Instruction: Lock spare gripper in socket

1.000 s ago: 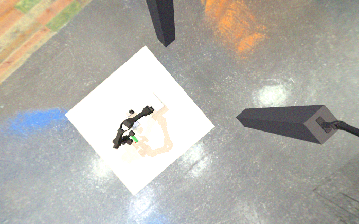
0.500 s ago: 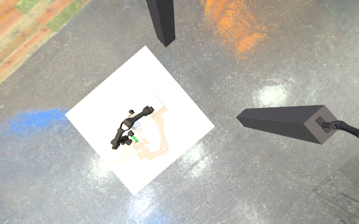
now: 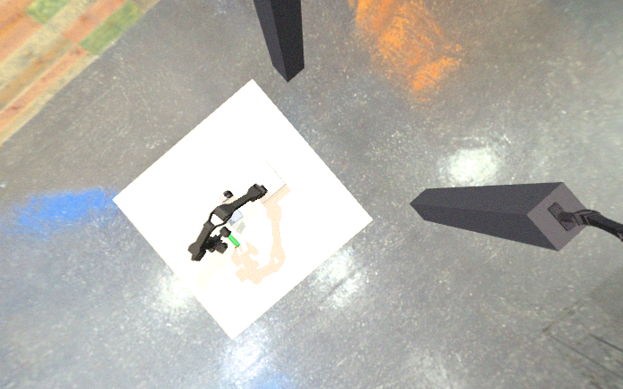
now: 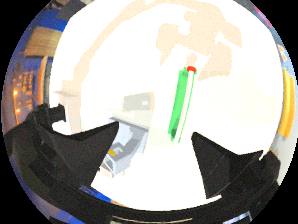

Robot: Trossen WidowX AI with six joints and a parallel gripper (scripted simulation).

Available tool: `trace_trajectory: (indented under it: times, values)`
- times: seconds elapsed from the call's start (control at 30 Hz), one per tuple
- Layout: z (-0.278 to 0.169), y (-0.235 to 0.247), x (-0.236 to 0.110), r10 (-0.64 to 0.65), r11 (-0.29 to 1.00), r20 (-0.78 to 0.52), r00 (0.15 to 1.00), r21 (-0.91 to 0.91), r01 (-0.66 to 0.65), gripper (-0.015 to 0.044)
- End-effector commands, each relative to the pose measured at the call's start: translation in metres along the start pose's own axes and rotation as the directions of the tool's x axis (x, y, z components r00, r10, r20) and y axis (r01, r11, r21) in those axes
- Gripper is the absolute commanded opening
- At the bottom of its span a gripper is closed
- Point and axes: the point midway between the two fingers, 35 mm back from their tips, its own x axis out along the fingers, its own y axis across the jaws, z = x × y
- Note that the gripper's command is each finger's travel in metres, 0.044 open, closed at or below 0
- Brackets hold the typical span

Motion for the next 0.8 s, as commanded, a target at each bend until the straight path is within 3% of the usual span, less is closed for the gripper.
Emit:
trace_trajectory:
  times: [0.0,0.2,0.47,0.57,0.77]
  values:
    - [0.001,0.002,-0.011,-0.001,1.0,0.0,1.0,0.0,0.001,0.044]
    - [0.002,0.004,-0.015,0.0,1.0,0.001,1.0,0.003,0.0,0.044]
    - [0.007,0.016,-0.065,-0.046,0.999,0.01,0.999,0.018,0.046,0.044]
    - [0.004,0.015,-0.058,-0.042,0.999,0.01,0.999,0.024,0.042,0.044]
    - [-0.056,0.025,-0.069,-0.229,0.921,0.148,0.962,0.352,0.165,0.044]
